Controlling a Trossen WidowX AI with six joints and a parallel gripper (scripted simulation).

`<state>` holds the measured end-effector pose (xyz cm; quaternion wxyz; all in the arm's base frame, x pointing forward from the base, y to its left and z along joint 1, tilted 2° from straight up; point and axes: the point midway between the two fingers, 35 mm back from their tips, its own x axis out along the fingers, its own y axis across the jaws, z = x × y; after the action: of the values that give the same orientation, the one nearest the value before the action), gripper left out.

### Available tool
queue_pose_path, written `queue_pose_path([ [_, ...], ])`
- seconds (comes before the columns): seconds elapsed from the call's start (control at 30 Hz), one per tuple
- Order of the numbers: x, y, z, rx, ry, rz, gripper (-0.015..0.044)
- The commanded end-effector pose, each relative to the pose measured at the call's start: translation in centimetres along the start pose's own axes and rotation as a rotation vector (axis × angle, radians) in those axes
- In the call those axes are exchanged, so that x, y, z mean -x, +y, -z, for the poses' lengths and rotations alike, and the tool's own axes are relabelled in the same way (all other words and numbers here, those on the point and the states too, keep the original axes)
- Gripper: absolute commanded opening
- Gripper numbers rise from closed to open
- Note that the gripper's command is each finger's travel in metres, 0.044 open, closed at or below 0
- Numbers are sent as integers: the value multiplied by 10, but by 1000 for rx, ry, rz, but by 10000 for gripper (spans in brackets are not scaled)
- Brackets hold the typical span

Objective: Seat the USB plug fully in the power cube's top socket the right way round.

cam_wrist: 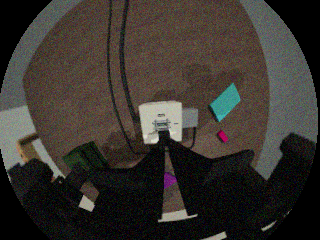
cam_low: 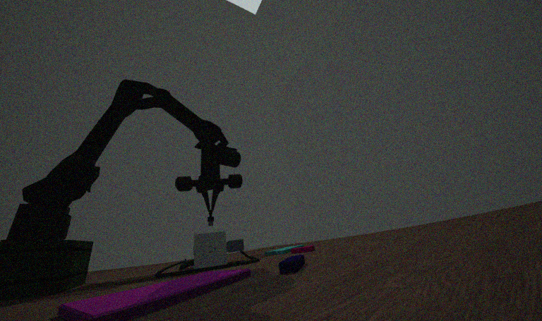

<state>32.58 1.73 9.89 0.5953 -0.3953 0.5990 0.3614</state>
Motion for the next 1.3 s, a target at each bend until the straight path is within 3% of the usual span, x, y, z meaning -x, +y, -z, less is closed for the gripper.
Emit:
queue_pose_path([
  [0.0,-1,0,0,-1,0,0,0],
  [1.27,-6,0,-1,-1,0,0,0],
])
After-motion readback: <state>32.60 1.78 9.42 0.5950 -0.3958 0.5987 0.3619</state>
